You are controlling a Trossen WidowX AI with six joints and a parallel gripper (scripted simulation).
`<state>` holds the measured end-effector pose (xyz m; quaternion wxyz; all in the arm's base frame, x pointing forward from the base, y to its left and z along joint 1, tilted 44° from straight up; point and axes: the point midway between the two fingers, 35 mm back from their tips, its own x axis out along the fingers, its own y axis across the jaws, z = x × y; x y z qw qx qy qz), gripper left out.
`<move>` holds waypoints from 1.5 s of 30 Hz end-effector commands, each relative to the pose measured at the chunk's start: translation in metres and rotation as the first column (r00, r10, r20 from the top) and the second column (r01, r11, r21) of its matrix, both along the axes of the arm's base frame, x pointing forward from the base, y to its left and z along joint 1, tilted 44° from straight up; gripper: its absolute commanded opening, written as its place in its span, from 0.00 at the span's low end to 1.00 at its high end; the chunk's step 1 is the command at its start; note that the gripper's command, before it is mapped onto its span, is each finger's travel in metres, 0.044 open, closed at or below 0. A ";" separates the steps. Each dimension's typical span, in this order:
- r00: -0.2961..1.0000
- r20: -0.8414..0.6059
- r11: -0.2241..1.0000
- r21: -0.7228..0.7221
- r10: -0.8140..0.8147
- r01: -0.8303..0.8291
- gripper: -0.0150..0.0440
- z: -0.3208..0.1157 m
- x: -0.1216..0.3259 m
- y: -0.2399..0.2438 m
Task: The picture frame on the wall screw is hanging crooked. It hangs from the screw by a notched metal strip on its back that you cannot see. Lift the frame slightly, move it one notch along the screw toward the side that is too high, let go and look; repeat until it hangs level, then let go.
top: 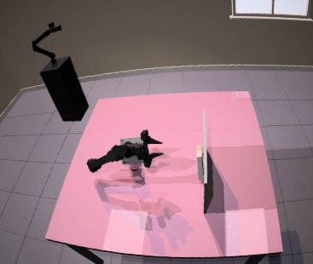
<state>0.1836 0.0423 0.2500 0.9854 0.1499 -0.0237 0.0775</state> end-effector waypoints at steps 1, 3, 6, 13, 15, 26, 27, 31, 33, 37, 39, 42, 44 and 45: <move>1.000 -0.004 1.000 0.005 -0.003 0.003 0.69 -0.001 0.000 0.000; 1.000 -0.004 1.000 0.005 -0.003 0.003 0.69 -0.001 0.000 0.000; 1.000 -0.004 1.000 0.005 -0.003 0.003 0.69 -0.001 0.000 0.000; 1.000 -0.004 1.000 0.005 -0.003 0.003 0.69 -0.001 0.000 0.000; 1.000 -0.004 1.000 0.005 -0.003 0.003 0.69 -0.001 0.000 0.000; 1.000 -0.004 1.000 0.005 -0.003 0.003 0.69 -0.001 0.000 0.000; 1.000 -0.004 1.000 0.005 -0.003 0.003 0.69 -0.001 0.000 0.000; 1.000 0.003 1.000 0.002 -0.001 0.001 0.69 -0.004 0.017 0.002; 1.000 0.005 1.000 0.003 -0.001 0.001 0.69 -0.008 0.031 0.001; 1.000 0.005 1.000 0.004 -0.003 0.003 0.69 -0.021 0.055 -0.010; 1.000 0.005 1.000 0.005 -0.003 0.003 0.69 -0.027 0.061 -0.015; 1.000 0.004 1.000 0.005 -0.003 0.003 0.69 -0.027 0.062 -0.016; 1.000 0.004 1.000 0.005 -0.003 0.003 0.69 -0.027 0.062 -0.016; 1.000 0.004 1.000 0.005 -0.003 0.003 0.69 -0.027 0.062 -0.016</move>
